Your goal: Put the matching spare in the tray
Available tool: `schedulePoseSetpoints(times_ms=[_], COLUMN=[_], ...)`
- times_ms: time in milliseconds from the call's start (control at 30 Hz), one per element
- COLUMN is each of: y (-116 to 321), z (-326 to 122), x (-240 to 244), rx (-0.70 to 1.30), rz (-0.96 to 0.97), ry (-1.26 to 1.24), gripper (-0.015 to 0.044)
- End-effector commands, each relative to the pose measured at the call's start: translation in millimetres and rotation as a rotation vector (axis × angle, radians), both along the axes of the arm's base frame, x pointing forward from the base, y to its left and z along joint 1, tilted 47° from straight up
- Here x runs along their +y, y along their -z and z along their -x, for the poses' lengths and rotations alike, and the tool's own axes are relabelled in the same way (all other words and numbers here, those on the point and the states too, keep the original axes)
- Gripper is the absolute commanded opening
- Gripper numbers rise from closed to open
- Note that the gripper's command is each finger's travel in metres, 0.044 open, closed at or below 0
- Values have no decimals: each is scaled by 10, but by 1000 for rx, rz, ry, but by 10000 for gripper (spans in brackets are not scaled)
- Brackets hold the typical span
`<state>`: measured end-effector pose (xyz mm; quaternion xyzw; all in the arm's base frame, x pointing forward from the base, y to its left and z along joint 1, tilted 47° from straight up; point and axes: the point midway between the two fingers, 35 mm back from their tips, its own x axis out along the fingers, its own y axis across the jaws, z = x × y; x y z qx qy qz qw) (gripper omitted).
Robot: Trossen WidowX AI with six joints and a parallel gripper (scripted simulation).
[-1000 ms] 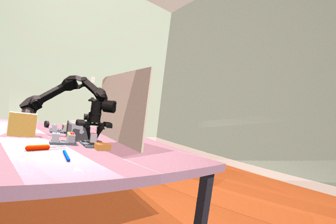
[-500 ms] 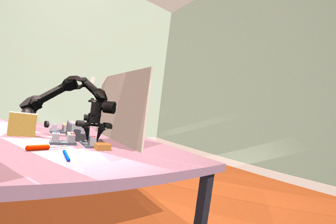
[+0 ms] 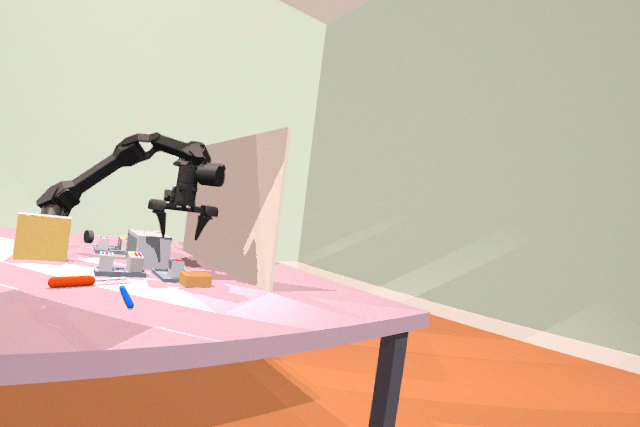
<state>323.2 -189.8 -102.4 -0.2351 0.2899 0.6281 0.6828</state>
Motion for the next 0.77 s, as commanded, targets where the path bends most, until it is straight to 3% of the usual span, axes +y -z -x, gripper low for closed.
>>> schedulePoseSetpoints(times_ms=[0,733], y=[-184,-172], z=[32,17], x=[-169,-190], rx=[-6,-18], rz=[9,16], ry=[-2,19], gripper=[440,440])
